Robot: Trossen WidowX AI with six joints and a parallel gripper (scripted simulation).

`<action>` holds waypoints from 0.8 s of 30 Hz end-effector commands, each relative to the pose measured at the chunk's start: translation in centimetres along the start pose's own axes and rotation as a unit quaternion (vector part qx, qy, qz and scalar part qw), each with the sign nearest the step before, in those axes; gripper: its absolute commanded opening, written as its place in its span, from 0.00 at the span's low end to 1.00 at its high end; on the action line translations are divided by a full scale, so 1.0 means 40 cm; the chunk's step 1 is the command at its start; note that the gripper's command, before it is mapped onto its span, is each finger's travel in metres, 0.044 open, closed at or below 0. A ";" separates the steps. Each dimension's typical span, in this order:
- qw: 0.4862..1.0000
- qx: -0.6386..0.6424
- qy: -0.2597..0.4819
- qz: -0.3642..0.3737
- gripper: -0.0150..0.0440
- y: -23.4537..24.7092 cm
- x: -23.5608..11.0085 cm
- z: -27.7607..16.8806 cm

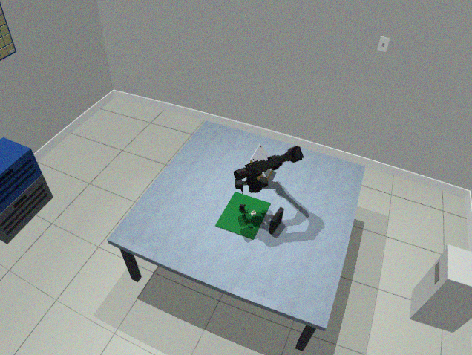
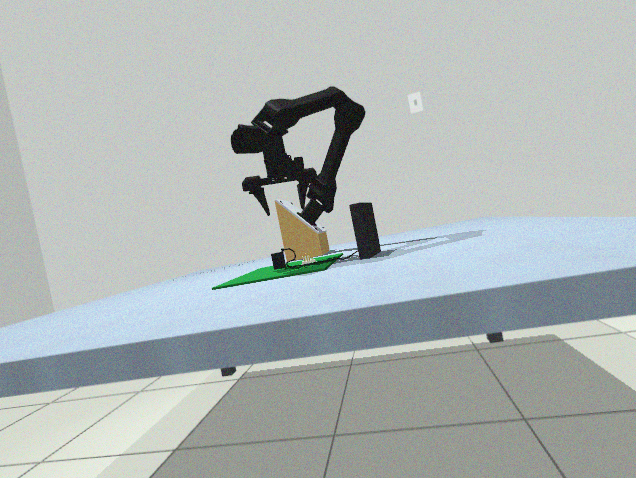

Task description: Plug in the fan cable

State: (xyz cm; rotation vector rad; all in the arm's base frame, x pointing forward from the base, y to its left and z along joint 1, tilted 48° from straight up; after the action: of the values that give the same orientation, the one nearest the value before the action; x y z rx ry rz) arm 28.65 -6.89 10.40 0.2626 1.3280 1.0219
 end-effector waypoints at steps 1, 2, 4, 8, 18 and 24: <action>0.921 -0.390 -0.003 -0.007 1.00 -0.087 -0.047 0.029; 0.910 -0.415 -0.003 -0.007 1.00 -0.091 -0.049 0.030; 0.886 -0.464 -0.003 -0.007 1.00 -0.101 -0.053 0.033; 0.829 -0.559 -0.004 -0.008 1.00 -0.120 -0.061 0.037; 0.790 -0.613 -0.004 -0.009 1.00 -0.128 -0.065 0.039; 0.790 -0.613 -0.004 -0.009 1.00 -0.128 -0.065 0.039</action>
State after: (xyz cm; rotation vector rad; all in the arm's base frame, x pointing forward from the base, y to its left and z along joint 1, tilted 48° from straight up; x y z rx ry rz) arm 32.42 -10.67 9.15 -0.6813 0.4765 1.6280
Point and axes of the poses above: the point midway between the two fingers, 35 mm back from their tips, its own x axis out along the fingers, its own y axis across the jaws, z = x × y, the point moved 9 cm from there along -x, back along the fingers, and after that the axes turned 7 degrees about x, right-handed, at the moved point
